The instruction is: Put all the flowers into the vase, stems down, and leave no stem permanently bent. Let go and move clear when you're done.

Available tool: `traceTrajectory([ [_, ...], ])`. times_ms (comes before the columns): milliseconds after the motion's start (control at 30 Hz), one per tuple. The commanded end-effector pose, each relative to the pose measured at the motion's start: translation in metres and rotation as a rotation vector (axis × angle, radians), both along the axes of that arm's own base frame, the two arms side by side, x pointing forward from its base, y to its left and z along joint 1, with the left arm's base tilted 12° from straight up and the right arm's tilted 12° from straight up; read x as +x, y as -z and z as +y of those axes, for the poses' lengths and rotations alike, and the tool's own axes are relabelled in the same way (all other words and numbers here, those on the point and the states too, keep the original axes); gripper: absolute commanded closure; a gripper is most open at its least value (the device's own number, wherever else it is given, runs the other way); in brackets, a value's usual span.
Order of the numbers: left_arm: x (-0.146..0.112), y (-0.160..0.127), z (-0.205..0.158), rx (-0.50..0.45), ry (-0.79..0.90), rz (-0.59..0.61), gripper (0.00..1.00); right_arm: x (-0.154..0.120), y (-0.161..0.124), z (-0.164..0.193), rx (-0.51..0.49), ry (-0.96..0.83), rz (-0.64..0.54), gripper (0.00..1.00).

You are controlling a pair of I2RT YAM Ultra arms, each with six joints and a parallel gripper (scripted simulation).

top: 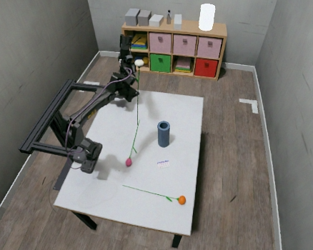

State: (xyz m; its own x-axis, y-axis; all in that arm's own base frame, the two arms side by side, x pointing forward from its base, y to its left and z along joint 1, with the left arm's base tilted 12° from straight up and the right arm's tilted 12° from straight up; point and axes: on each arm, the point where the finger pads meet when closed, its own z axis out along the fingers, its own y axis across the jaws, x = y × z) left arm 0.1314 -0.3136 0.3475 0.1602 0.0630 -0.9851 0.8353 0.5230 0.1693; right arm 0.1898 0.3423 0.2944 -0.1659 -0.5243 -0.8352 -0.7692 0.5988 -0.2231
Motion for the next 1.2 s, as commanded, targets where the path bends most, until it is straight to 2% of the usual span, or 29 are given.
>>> traceTrajectory([
  [0,-0.004,-0.010,-0.006,0.033,0.035,0.028,0.70,-0.002,-0.019,0.000,0.074,-0.016,-0.026,1.00],
  [433,-0.022,-0.099,0.008,0.008,0.116,0.066,0.70,0.003,-0.002,-0.001,0.078,-0.014,-0.028,1.00],
  [500,-0.022,-0.099,0.008,0.008,0.116,0.066,0.70,0.003,-0.002,-0.001,0.078,-0.014,-0.028,1.00],
  [533,-0.023,-0.106,0.010,0.007,0.123,0.069,0.70,0.002,-0.009,0.000,0.095,-0.017,-0.033,1.00],
  [633,-0.029,-0.126,0.018,0.002,0.144,0.079,0.70,0.005,0.005,-0.002,0.070,-0.009,-0.027,1.00],
  [800,-0.039,-0.158,0.036,-0.005,0.179,0.097,0.70,0.004,-0.002,-0.002,0.092,-0.014,-0.032,1.00],
  [1000,-0.052,-0.188,0.059,-0.009,0.220,0.119,0.70,0.003,0.003,-0.001,0.080,-0.017,-0.027,1.00],
  [1167,-0.059,-0.201,0.074,-0.015,0.239,0.127,0.70,0.003,-0.001,-0.001,0.093,-0.016,-0.032,1.00],
])
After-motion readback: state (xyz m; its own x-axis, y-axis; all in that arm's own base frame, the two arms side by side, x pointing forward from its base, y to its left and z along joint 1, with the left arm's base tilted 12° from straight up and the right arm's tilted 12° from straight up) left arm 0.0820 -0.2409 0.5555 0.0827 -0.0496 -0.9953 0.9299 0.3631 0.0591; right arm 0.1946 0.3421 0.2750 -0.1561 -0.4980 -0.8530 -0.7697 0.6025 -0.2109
